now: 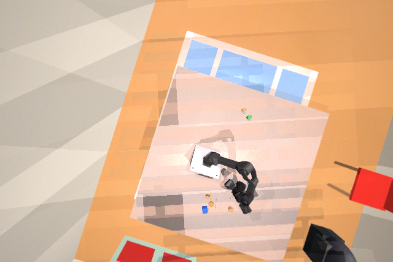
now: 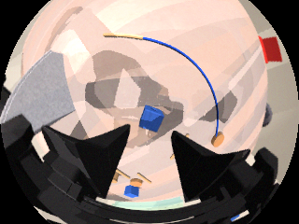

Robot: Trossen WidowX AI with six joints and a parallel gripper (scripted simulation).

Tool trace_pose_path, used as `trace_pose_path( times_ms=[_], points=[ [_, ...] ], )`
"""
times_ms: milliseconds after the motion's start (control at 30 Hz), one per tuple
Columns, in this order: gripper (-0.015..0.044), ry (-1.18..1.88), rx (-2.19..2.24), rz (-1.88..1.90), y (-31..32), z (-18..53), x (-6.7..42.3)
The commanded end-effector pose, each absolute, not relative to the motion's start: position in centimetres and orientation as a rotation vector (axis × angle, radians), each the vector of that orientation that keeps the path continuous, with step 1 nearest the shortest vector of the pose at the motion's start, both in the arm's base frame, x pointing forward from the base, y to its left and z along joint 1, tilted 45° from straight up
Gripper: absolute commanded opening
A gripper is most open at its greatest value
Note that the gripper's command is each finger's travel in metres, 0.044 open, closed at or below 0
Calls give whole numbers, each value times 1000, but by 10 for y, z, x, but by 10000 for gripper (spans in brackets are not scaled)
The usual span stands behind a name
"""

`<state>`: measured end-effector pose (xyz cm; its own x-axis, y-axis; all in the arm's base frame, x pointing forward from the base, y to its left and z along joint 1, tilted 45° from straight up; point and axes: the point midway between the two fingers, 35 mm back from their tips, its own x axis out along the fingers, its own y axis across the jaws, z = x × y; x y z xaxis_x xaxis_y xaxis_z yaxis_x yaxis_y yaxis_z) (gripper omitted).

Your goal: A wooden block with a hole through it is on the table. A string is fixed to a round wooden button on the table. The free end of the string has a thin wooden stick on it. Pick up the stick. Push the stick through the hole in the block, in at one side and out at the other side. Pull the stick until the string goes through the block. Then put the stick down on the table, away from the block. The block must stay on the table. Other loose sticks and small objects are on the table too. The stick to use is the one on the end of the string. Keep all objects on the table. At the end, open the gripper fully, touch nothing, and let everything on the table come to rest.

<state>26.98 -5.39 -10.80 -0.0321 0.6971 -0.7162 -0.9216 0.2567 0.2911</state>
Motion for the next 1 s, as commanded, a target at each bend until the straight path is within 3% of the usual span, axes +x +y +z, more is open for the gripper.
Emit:
trace_pose_path(
  times_ms=[0, 300, 967],
  points=[
    [237, 907, -311, 1332, -54, -108, 270],
    [1, 908, -311, 1332, -54, -108, 270],
    [0, 908, -311, 1332, -54, -108, 270]
  ],
)
